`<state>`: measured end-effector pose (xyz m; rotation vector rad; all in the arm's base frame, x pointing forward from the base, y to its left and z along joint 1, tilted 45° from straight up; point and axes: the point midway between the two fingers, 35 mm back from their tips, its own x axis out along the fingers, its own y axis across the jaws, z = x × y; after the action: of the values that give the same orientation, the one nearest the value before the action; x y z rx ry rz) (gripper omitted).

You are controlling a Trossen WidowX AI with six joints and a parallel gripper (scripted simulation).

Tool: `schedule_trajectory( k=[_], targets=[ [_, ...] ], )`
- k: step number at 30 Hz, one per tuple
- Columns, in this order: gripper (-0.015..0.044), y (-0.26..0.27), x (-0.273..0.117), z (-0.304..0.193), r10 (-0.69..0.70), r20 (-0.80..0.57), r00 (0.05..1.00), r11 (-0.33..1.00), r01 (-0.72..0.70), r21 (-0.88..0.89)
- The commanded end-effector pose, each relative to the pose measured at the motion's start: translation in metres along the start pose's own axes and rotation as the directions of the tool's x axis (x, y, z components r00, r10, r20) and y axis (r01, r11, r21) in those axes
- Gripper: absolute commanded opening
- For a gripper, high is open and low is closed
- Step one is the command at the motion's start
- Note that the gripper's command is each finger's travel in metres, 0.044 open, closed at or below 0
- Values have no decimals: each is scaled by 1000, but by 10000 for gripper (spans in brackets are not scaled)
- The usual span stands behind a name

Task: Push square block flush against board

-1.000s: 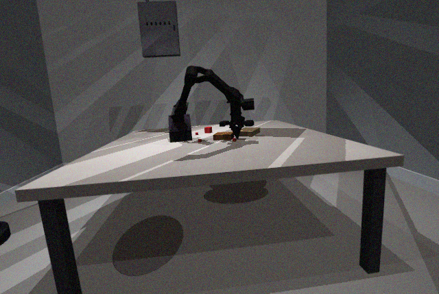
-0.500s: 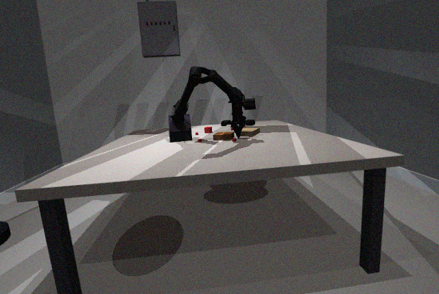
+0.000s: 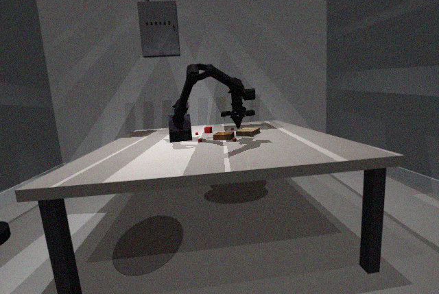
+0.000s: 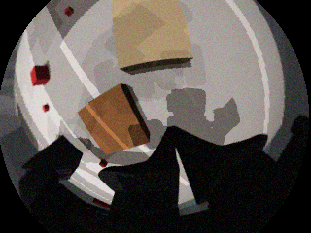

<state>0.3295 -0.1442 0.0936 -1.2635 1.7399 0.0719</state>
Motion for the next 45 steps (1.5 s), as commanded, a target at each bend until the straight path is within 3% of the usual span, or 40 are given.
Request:
schedule_trajectory(
  k=[1, 10, 20, 33, 45],
  targets=[
    [0, 4, -1, -4, -1, 1, 1000, 995, 1, 104],
    [0, 15, -3, -14, 1, 1, 1000, 916, -2, 401],
    [0, 27, -5, -25, 4, 0, 1000, 728, -3, 686],
    [0, 45, -6, -38, 6, -3, 1000, 356, 1, 935],
    [0, 61, -6, -50, 8, -6, 1000, -53, 7, 999]
  ],
)
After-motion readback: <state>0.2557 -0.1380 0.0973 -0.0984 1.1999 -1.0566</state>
